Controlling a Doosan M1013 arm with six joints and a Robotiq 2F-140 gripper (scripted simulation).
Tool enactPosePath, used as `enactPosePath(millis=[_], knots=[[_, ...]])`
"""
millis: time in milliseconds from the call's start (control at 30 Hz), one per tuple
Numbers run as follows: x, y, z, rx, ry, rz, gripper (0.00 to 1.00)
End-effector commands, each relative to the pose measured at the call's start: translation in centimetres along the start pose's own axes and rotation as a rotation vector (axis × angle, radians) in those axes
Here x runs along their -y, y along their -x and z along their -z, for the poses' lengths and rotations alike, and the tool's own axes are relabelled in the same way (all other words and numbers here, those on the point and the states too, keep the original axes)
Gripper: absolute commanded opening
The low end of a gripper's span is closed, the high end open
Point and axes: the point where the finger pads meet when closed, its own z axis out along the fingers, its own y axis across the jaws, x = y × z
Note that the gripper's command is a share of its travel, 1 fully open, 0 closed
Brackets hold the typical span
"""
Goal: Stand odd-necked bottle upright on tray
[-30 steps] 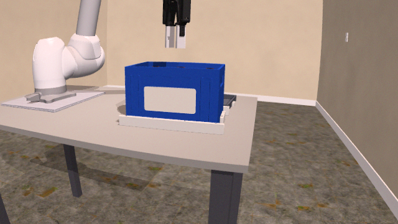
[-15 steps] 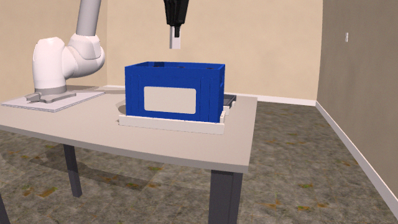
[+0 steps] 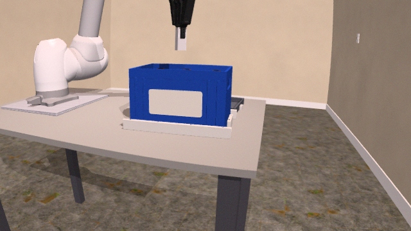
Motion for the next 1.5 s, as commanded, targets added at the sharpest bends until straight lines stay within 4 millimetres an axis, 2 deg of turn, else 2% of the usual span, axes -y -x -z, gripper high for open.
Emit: enactPosePath(millis=[0,133,233,333,467,500,1467], knots=[[0.0,0.0,0.0,0.0,0.0,0.0,0.0],[-0.4,0.5,0.0,0.0,0.0,0.0,0.0],[-3.5,3.6,0.0,0.0,0.0,0.0,0.0],[-5.6,5.6,0.0,0.0,0.0,0.0,0.0],[-5.9,5.8,0.0,0.0,0.0,0.0,0.0],[-5.9,5.8,0.0,0.0,0.0,0.0,0.38],[-5.9,5.8,0.0,0.0,0.0,0.0,0.38]])
